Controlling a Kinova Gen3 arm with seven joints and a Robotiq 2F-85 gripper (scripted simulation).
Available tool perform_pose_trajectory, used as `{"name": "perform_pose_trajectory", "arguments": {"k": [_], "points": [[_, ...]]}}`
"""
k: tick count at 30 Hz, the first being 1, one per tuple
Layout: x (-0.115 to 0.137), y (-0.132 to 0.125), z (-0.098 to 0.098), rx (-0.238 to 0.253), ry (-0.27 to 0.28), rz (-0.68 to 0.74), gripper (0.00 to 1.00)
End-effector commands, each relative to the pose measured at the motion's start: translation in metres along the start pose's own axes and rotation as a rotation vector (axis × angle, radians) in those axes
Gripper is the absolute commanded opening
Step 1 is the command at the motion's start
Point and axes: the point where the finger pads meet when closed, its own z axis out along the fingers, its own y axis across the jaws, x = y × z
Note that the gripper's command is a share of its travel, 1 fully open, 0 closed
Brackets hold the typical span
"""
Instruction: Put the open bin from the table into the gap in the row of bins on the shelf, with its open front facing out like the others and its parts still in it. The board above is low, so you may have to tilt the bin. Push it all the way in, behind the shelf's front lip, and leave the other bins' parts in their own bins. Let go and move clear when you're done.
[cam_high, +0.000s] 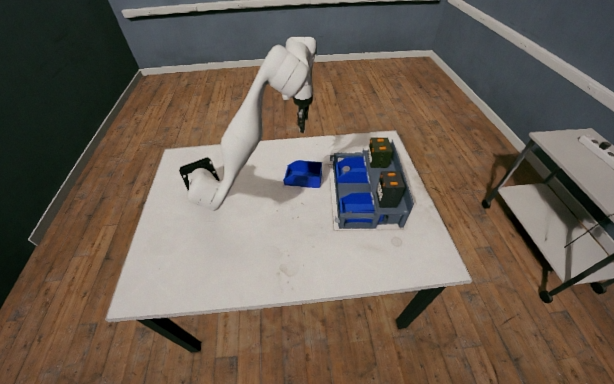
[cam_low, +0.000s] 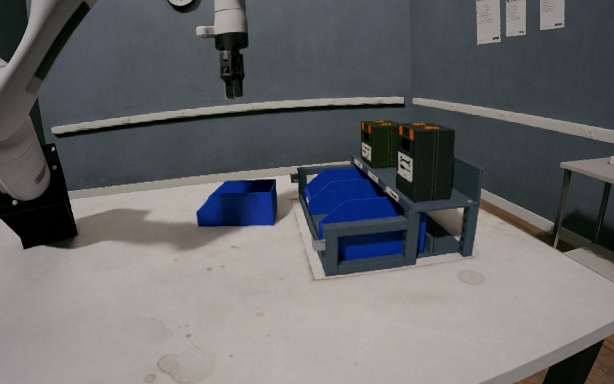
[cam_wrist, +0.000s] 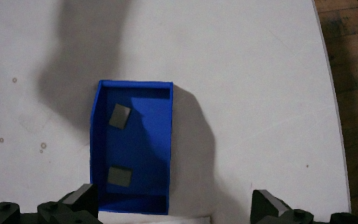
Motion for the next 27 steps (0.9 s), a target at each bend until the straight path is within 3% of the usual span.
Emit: {"name": "perform_pose_trajectory", "arguments": {"k": [1, 27], "points": [[-0.0010, -0.0016, -0.0008, -0.002, -0.001, 0.000, 1.00], [-0.0022, -0.0039, -0.0009, -0.002, -0.001, 0.000, 1.00]]}}
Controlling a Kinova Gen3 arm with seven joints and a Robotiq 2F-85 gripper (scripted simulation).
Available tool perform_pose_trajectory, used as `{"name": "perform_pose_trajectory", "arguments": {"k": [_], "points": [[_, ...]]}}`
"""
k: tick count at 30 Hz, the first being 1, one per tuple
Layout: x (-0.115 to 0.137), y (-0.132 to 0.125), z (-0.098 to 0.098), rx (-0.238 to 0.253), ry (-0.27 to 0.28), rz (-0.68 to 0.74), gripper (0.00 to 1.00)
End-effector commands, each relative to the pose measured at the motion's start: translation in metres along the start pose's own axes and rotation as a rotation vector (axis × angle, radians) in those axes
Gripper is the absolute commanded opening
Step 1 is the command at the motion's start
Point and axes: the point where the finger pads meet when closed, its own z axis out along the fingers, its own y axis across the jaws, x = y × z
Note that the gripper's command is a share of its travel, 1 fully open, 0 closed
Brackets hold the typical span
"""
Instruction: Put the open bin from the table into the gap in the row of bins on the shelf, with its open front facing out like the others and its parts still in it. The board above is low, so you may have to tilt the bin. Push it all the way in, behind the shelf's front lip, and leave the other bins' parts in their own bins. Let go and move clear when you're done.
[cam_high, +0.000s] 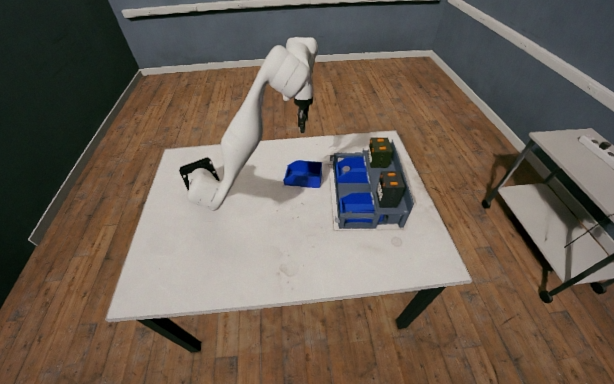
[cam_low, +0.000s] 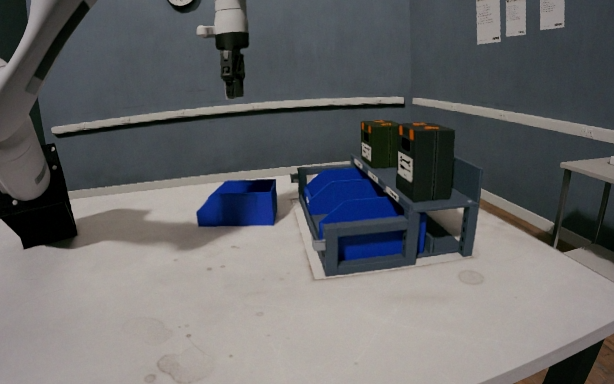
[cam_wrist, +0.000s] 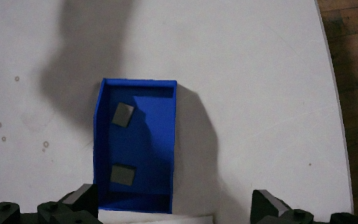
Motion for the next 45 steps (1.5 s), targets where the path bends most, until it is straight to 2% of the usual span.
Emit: {"name": "perform_pose_trajectory", "arguments": {"k": [1, 20, 25, 45], "points": [[0.000, 0.000, -0.001, -0.002, -0.001, 0.000, 1.00], [-0.001, -0.001, -0.001, -0.002, -0.001, 0.000, 1.00], [-0.002, -0.003, 0.028, -0.002, -0.001, 0.000, 1.00], [-0.001, -0.002, 0.023, -0.002, -0.001, 0.000, 1.00]]}}
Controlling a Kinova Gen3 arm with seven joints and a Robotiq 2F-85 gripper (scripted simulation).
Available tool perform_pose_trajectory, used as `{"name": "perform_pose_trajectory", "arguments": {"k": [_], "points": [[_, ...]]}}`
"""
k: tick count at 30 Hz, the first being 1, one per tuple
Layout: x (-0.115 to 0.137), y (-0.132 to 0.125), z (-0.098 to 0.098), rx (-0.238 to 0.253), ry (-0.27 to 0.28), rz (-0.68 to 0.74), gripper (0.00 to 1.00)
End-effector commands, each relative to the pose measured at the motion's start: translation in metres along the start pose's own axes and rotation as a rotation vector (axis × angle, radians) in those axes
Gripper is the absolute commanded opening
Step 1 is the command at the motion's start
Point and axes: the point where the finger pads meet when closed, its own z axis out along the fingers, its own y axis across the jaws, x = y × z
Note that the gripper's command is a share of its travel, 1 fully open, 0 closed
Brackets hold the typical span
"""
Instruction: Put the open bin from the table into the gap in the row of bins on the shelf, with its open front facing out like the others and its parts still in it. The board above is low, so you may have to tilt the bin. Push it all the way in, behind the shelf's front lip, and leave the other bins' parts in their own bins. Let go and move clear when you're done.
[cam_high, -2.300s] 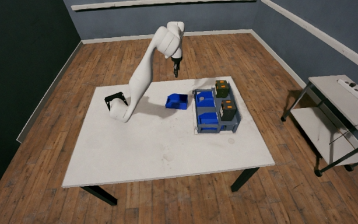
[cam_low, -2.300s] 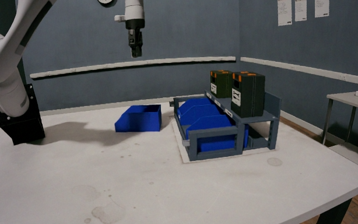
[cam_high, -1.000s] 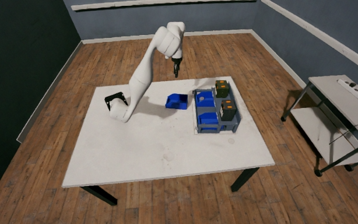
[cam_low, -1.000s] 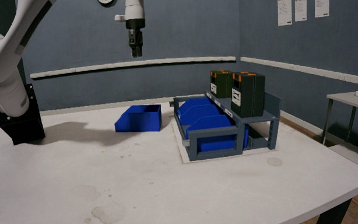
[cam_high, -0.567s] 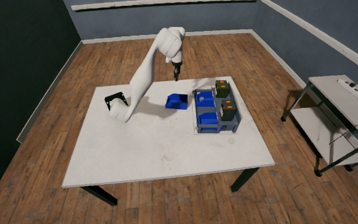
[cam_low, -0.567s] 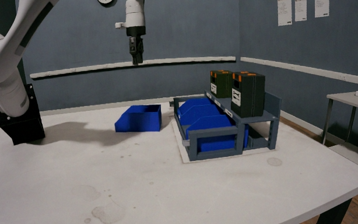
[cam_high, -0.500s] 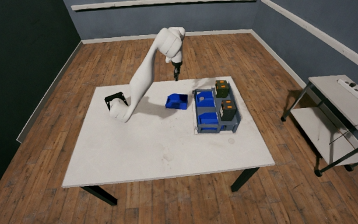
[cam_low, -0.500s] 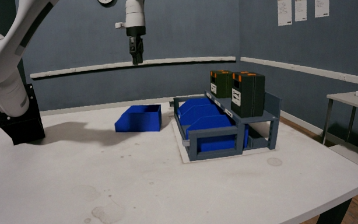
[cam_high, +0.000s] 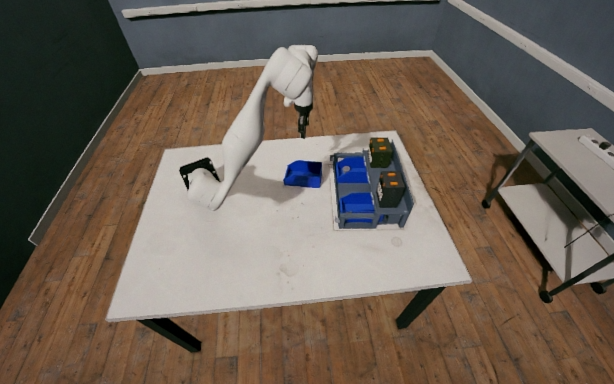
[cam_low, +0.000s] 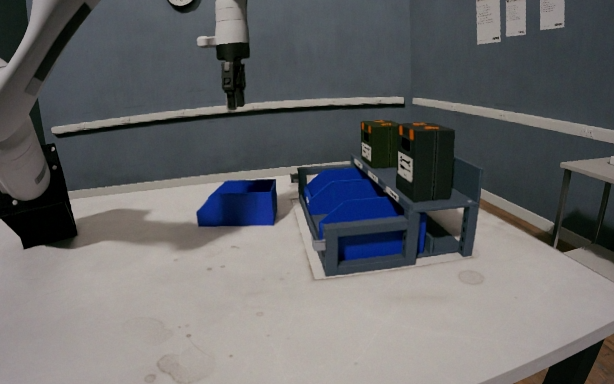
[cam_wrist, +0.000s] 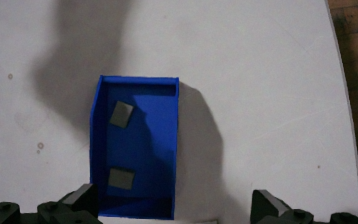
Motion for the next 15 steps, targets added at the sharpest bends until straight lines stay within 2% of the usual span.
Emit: {"name": "perform_pose_trajectory", "arguments": {"k": [1, 15], "points": [[-0.0001, 0.0004, -0.0010, -0.002, -0.001, 0.000, 1.00], [0.0000, 0.0005, -0.0035, -0.002, -0.001, 0.000, 1.00]]}}
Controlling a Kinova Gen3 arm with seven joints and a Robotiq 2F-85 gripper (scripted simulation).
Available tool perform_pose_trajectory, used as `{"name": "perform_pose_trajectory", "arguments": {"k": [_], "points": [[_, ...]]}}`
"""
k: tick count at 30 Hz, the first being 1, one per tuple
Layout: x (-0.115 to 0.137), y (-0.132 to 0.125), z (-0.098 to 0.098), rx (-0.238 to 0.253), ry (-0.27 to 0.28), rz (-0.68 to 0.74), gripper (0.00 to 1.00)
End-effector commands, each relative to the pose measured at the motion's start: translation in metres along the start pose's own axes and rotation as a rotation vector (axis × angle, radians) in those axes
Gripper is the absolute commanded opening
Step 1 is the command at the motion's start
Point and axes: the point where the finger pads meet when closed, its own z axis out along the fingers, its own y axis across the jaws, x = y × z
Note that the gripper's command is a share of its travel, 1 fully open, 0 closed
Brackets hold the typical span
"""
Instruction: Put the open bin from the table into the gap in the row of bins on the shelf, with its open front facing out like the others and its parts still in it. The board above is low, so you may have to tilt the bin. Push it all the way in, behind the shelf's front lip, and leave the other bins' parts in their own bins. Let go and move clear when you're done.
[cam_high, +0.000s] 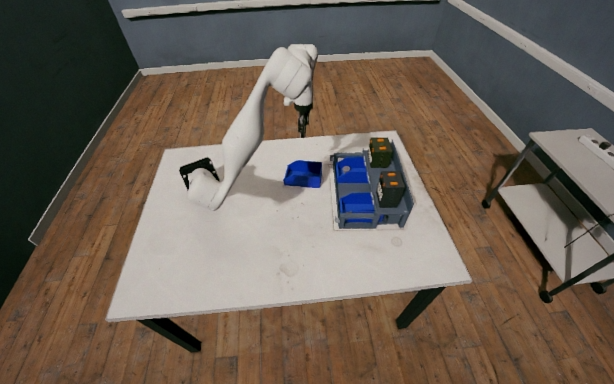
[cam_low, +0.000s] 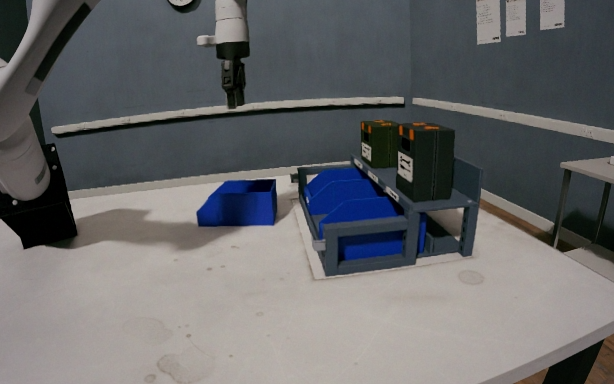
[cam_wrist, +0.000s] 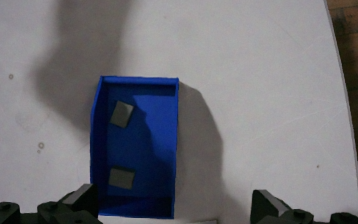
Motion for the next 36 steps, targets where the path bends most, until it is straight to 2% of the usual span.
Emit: {"name": "perform_pose_trajectory", "arguments": {"k": [1, 28, 33, 36], "points": [[0.000, 0.000, -0.001, -0.002, -0.001, 0.000, 1.00], [0.000, 0.000, -0.002, -0.002, -0.001, 0.000, 1.00], [0.000, 0.001, 0.053, -0.002, -0.001, 0.000, 1.00], [0.000, 0.001, 0.053, -0.002, -0.001, 0.000, 1.00]]}}
